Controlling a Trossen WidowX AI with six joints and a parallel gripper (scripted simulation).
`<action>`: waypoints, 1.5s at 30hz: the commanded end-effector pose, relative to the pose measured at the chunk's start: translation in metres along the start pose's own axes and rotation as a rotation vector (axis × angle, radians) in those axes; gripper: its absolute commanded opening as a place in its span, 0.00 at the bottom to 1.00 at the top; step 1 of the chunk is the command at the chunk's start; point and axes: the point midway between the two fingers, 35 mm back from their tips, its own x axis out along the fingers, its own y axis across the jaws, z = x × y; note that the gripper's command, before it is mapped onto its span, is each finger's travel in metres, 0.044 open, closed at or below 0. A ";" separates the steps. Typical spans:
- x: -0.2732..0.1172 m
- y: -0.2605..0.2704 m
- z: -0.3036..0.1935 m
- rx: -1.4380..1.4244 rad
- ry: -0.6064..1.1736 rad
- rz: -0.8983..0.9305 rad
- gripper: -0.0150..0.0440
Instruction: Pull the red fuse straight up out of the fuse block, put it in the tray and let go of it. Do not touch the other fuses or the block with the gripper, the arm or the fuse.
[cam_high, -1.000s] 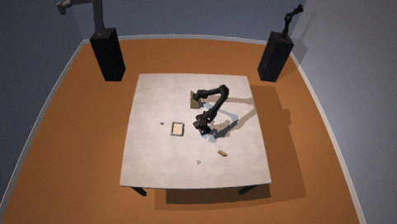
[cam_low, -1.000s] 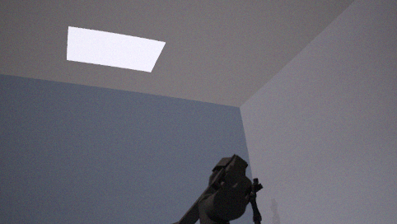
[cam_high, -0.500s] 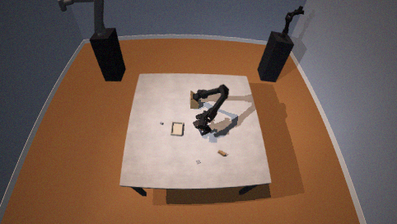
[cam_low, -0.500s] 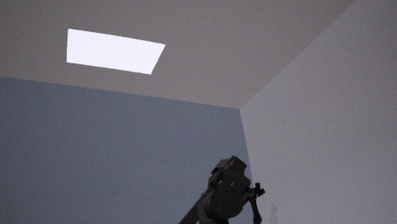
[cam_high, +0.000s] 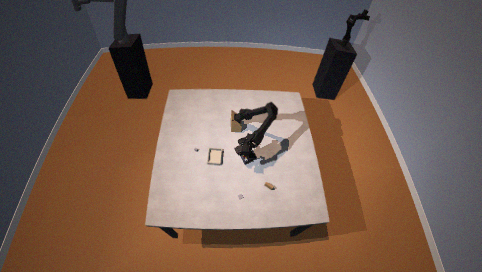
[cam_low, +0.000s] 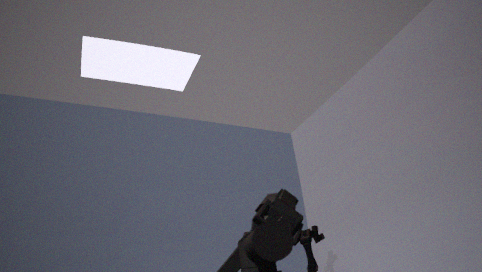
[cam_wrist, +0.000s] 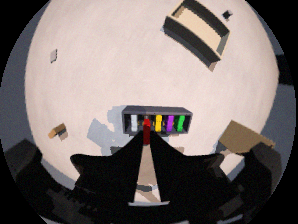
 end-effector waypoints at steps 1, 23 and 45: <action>-0.003 0.000 0.001 -0.002 -0.005 -0.001 0.25; -0.027 0.000 0.001 -0.001 -0.005 -0.001 0.25; -0.038 -0.032 0.102 0.003 -0.032 -0.007 0.25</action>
